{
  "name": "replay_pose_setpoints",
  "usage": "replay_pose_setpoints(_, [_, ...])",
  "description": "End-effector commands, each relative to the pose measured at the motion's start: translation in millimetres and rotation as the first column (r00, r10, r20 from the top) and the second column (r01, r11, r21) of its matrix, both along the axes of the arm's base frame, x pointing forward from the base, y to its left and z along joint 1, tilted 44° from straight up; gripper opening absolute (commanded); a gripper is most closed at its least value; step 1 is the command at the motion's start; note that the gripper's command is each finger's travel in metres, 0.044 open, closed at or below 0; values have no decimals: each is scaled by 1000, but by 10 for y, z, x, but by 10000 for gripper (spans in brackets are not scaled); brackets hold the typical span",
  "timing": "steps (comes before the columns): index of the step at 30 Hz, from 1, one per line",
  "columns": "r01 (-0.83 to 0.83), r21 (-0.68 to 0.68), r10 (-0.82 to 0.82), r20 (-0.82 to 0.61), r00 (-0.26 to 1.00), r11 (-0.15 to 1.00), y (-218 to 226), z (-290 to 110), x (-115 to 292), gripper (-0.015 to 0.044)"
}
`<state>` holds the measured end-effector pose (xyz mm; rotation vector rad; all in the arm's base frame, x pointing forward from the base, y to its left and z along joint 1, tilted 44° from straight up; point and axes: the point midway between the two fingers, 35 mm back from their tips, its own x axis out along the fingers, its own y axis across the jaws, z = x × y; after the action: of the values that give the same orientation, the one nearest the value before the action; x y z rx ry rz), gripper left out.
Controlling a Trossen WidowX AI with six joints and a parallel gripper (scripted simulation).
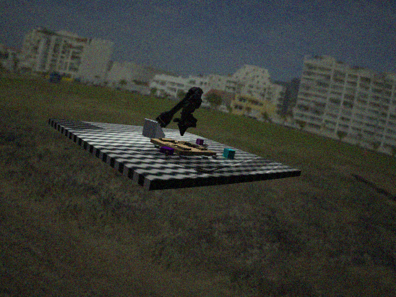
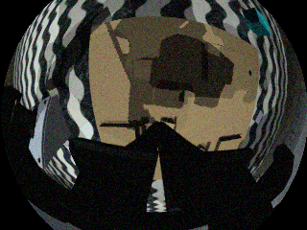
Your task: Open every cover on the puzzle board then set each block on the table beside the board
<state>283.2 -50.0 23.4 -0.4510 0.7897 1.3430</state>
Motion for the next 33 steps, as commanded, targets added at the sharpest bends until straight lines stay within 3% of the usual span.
replay_pose_setpoints(1, [176,-11,-175,-174,969,984,-74,-44,-187,0])
replay_pose_setpoints(7, [495,-121,-489,-472,734,860,-190,-86,-501,0])
replay_pose_setpoints(12, [675,-282,-657,-641,396,682,-247,-114,-768,0])
replay_pose_setpoints(16, [732,-406,-704,-697,139,547,-263,-129,-939,0])
replay_pose_setpoints(33, [734,-413,-705,-698,126,540,-264,-130,-947,0])
